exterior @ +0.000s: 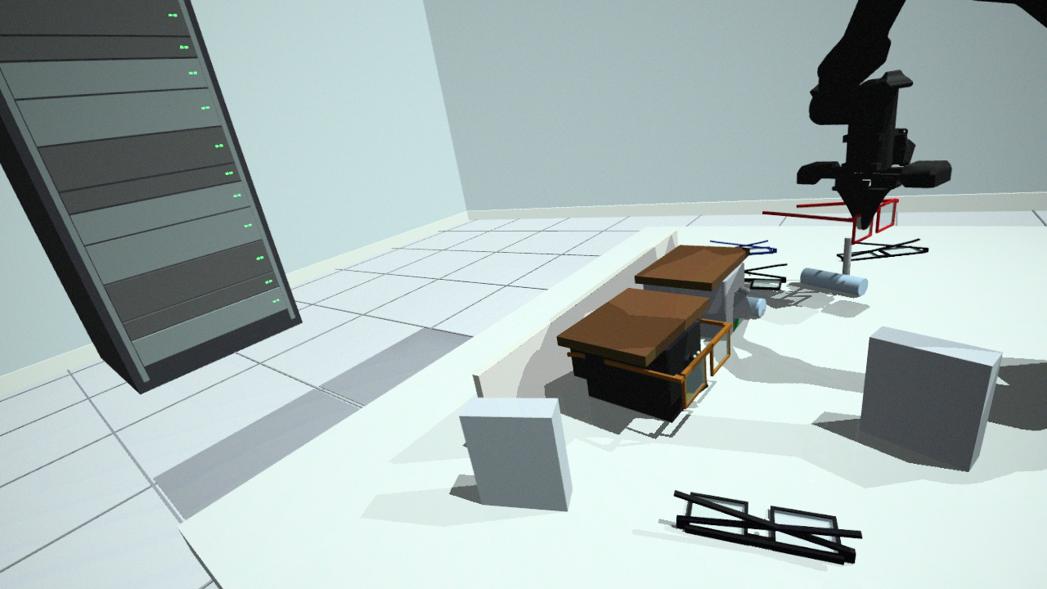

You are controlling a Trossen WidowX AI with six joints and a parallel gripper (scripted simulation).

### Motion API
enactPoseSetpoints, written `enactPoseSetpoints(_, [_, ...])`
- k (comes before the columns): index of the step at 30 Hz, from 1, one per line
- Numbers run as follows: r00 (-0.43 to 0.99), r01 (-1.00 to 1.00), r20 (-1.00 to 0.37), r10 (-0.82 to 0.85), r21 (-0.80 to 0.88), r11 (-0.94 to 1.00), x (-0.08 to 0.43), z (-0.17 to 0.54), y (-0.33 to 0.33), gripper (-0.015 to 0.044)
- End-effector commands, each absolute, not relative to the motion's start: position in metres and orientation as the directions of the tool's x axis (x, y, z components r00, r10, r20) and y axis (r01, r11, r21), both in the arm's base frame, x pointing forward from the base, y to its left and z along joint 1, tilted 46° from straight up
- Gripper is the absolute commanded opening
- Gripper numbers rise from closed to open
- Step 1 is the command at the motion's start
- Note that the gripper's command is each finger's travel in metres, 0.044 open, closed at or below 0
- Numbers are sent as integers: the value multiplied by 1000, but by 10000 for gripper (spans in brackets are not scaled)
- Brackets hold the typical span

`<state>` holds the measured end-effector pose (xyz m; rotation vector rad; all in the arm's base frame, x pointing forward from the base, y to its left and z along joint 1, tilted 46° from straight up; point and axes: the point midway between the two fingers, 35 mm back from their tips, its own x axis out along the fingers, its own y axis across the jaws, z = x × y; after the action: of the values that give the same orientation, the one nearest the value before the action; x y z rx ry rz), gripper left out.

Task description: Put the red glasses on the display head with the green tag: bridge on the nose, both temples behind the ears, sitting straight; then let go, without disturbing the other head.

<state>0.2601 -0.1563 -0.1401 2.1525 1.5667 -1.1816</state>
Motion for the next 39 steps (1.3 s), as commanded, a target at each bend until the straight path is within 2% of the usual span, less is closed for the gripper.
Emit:
enactPoseSetpoints(1, [98, 871, -713, 694, -276, -406, 260, -151, -149, 0])
enactPoseSetpoints(10, [98, 871, -711, 696, -276, -405, 265, -185, -114, 0])
enactPoseSetpoints(39, [98, 871, -710, 697, -277, -405, 263, -177, -106, 0])
